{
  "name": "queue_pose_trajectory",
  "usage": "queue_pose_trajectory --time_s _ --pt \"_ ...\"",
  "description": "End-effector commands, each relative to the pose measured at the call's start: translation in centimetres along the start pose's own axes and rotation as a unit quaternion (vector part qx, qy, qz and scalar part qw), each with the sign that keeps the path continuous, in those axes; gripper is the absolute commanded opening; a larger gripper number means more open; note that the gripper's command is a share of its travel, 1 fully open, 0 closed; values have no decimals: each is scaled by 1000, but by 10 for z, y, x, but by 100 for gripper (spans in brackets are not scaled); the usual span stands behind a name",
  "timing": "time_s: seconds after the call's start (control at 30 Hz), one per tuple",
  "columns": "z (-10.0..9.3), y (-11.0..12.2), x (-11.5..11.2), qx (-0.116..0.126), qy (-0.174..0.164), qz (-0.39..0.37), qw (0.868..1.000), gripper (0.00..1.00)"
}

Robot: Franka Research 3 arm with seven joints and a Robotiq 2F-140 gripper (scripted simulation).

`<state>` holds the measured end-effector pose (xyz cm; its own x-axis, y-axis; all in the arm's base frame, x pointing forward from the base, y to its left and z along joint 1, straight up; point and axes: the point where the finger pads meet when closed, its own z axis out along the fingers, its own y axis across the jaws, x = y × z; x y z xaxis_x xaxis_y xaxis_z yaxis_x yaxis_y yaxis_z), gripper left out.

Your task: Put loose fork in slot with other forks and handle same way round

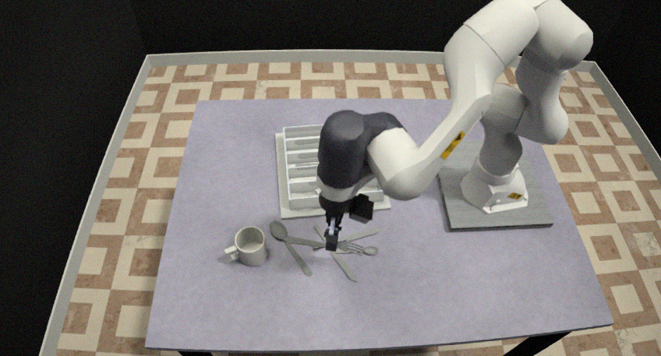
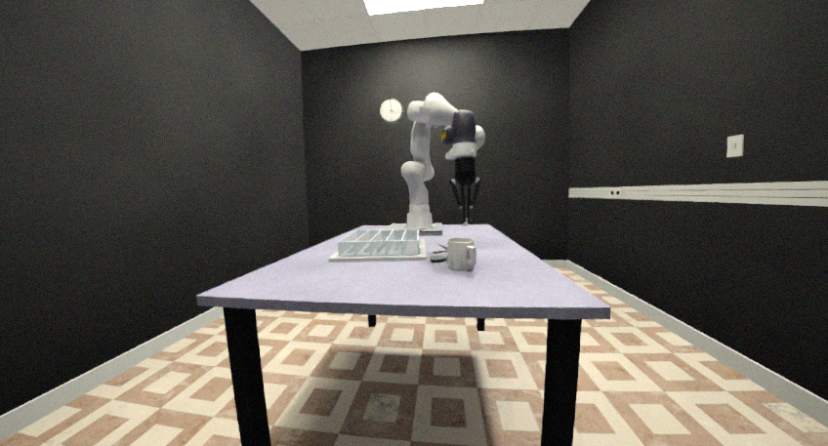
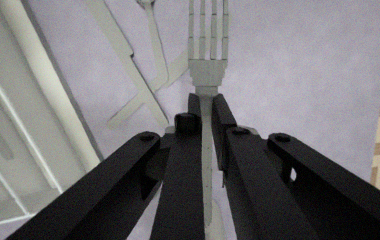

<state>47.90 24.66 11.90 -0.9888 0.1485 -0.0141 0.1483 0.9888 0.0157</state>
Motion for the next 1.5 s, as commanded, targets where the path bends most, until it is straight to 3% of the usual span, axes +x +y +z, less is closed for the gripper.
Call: queue_pose_trajectory --time_s 0.0,0.37,1.23,1.3,1.47 --pt "-5 -5 6 10 8 14 1000 11" --pt "-29 -5 6 10 8 14 1000 11" --pt "-30 -6 5 10 8 14 1000 11" --pt "-31 -41 -16 11 7 14 1000 11" --pt "-32 -82 -37 12 7 14 1000 11"
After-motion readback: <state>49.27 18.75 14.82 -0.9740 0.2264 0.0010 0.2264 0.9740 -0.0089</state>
